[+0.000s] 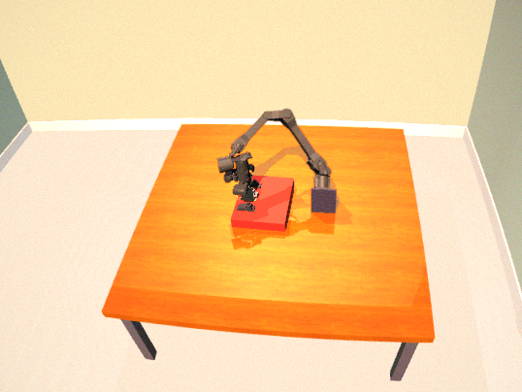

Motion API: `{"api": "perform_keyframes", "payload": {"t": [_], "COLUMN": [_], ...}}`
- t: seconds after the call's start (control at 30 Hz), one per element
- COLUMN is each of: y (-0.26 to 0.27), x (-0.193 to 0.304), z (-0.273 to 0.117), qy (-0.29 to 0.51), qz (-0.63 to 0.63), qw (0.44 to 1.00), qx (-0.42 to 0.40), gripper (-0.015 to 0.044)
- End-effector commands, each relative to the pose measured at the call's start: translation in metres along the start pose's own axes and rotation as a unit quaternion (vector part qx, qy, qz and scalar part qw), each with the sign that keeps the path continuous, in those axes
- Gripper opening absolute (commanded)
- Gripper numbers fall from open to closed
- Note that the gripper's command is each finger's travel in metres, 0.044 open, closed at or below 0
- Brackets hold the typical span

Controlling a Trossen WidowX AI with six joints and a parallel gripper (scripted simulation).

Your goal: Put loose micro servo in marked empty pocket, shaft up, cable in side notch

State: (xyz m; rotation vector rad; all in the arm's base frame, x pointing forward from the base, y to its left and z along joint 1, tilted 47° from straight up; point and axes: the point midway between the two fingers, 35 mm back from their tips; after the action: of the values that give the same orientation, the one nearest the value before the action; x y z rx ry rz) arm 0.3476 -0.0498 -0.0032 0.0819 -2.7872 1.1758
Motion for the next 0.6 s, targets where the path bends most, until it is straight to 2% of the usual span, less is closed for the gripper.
{"api": "perform_keyframes", "payload": {"t": [0.0, 0.57], "y": [0.000, 0.000], "x": [0.001, 0.001], "z": [0.004, 0.018], "qy": [0.001, 0.001], "qz": [-0.003, -0.003], "qw": [1.000, 1.000], "qx": [0.001, 0.001], "gripper": [0.0000, 0.0000]}}
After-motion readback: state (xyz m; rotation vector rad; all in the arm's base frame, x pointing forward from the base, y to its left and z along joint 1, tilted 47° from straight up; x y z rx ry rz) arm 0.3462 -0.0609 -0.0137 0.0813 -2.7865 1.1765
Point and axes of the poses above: the point midway between the two fingers, 35 mm back from their tips, its own z axis out along the fingers, its own y axis across the jaws, x = y × z, and after that the axes turned 14 degrees about -z, right-handed
